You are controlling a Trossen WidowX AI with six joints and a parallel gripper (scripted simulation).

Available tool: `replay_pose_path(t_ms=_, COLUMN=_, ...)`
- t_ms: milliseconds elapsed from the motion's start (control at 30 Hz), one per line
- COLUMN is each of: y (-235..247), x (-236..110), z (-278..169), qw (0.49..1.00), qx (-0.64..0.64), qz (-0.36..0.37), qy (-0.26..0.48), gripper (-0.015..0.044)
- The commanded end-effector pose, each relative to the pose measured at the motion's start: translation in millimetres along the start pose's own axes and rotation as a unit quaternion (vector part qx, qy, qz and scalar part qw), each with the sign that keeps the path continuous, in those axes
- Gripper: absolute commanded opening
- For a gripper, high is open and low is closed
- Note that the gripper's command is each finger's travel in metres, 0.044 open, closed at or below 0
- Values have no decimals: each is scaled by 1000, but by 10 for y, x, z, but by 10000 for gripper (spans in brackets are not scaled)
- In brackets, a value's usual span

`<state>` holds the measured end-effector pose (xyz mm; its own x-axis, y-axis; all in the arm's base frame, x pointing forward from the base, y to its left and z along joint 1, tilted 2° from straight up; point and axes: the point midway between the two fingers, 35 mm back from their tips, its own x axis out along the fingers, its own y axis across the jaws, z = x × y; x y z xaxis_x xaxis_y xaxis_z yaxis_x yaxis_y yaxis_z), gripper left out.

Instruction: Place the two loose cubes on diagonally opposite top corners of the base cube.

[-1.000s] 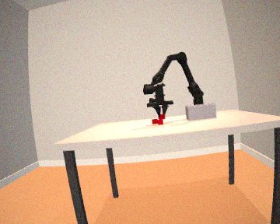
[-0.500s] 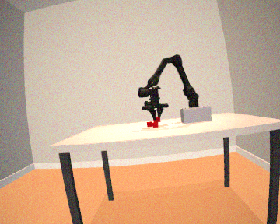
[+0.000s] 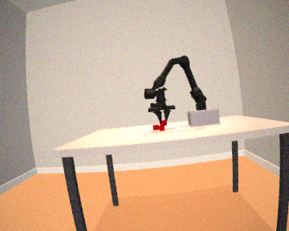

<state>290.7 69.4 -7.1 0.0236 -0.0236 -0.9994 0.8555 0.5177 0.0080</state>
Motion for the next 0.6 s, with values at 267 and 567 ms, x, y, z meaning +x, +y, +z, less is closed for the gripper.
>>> replay_pose_path(t_ms=267, y=19, x=-177, z=5, qw=1000, qx=0, qz=4, qy=-1, gripper=205)
replay_pose_path(t_ms=567, y=19, x=-255, z=5, qw=1000, qx=0, qz=4, qy=-1, gripper=205)
